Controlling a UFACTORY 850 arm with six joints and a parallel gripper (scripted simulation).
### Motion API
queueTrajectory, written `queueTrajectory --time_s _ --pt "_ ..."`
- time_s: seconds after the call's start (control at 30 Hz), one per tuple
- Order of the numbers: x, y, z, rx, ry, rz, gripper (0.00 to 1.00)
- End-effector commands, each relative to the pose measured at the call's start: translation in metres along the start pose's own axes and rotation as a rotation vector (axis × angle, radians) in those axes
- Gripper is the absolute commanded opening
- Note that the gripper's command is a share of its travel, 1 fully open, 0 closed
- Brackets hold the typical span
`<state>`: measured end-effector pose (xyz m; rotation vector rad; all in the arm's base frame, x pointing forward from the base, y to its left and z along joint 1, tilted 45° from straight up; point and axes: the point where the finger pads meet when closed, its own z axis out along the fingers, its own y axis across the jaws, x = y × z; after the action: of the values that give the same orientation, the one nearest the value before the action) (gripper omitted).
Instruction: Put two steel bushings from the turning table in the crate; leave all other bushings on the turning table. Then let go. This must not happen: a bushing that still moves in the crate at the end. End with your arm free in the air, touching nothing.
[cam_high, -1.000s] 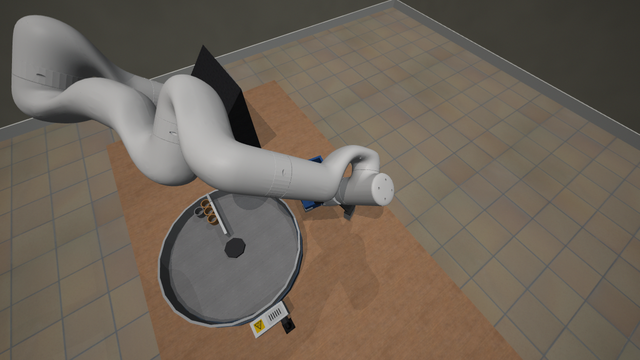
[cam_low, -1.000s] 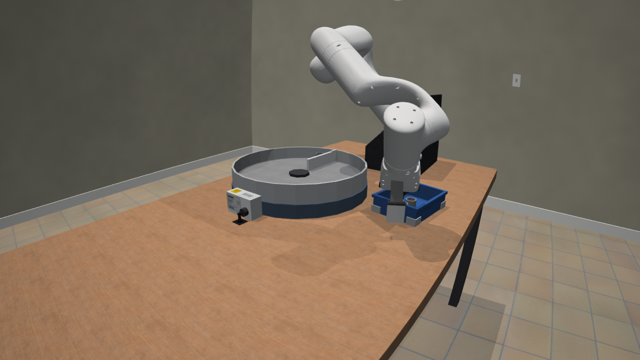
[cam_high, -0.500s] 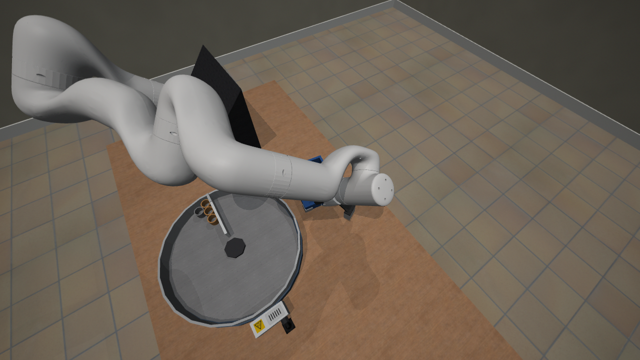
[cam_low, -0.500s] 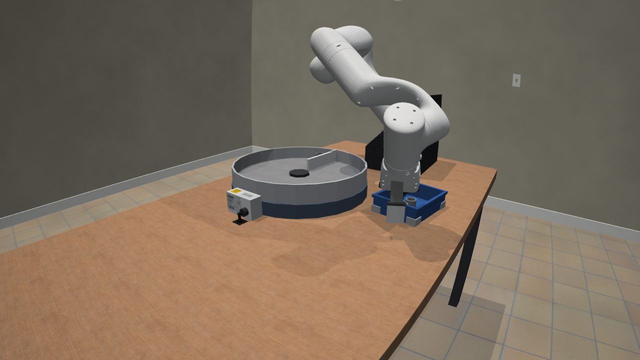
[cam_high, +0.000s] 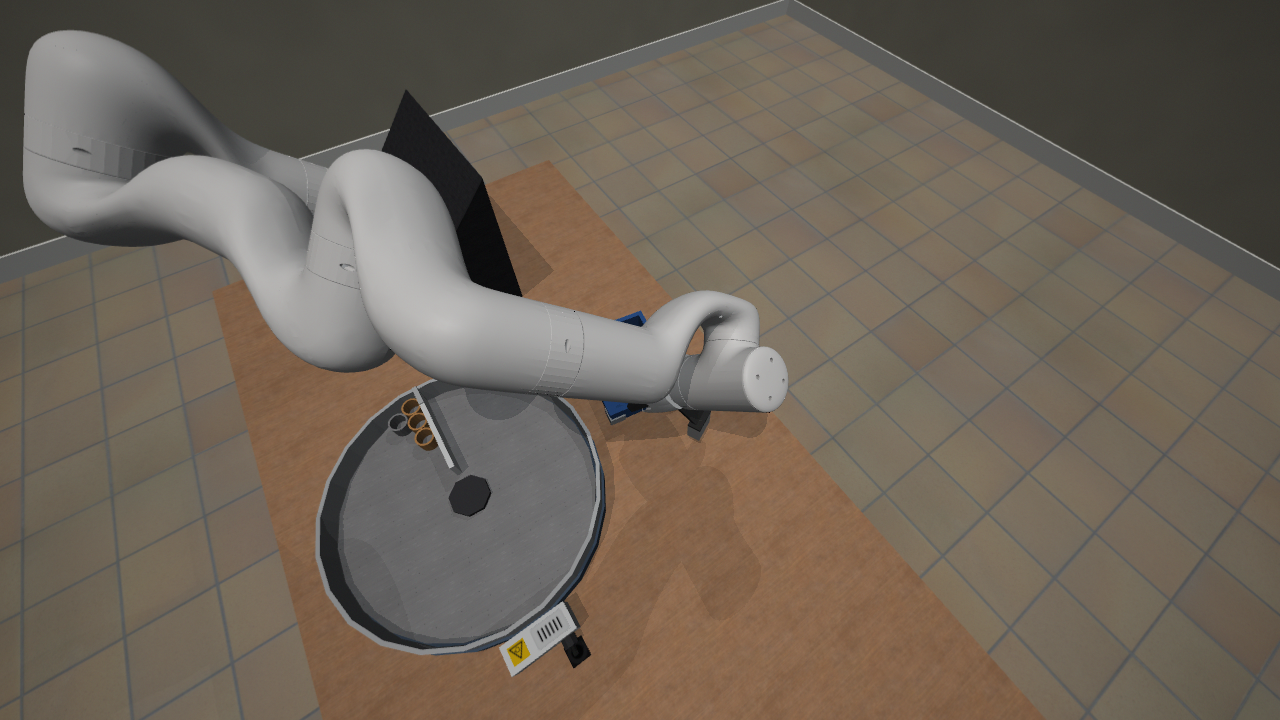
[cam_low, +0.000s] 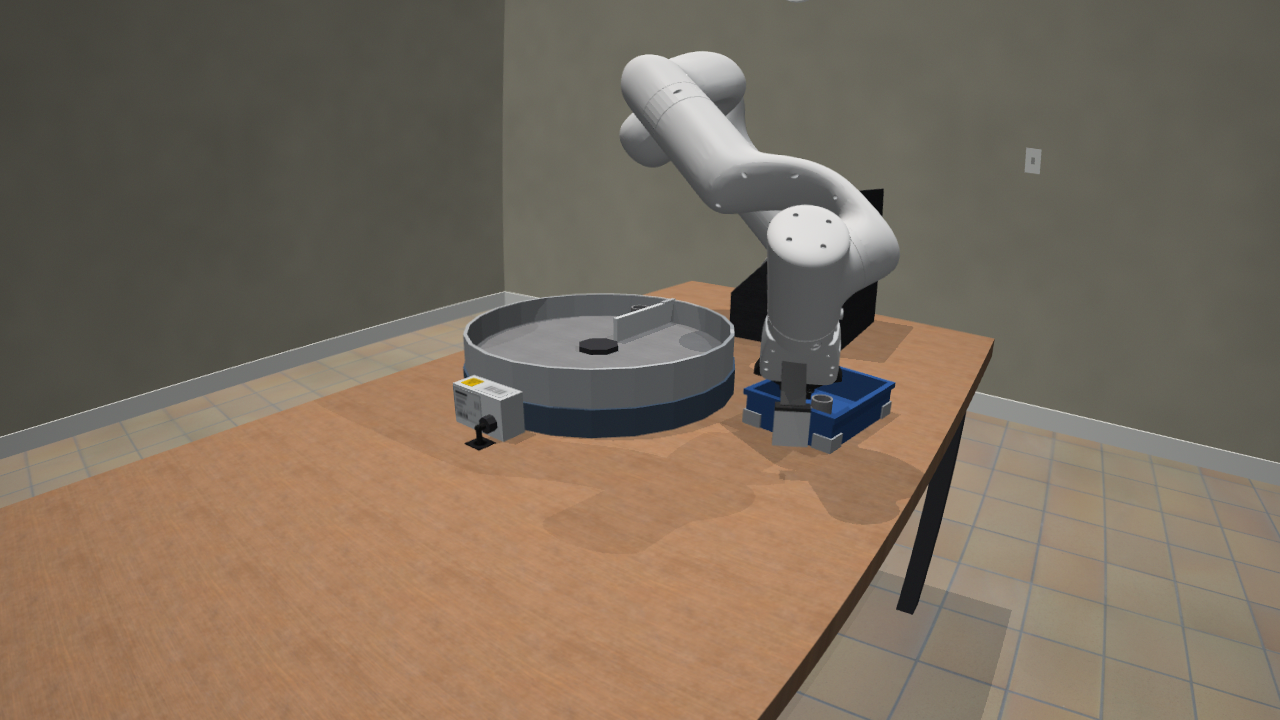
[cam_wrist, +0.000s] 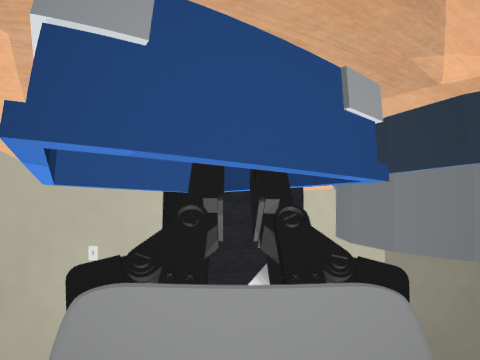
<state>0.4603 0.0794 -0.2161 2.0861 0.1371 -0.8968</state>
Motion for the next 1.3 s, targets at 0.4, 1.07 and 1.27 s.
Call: queueTrajectory --time_s 0.4,1.07,1.27 --pt "0.0 0.0 -0.001 0.0 0.002 0.0 0.14" --pt "-0.007 0.0 -0.01 0.0 0.002 0.0 0.14" --pt "-0.022 0.0 -0.028 0.0 0.002 0.0 0.14"
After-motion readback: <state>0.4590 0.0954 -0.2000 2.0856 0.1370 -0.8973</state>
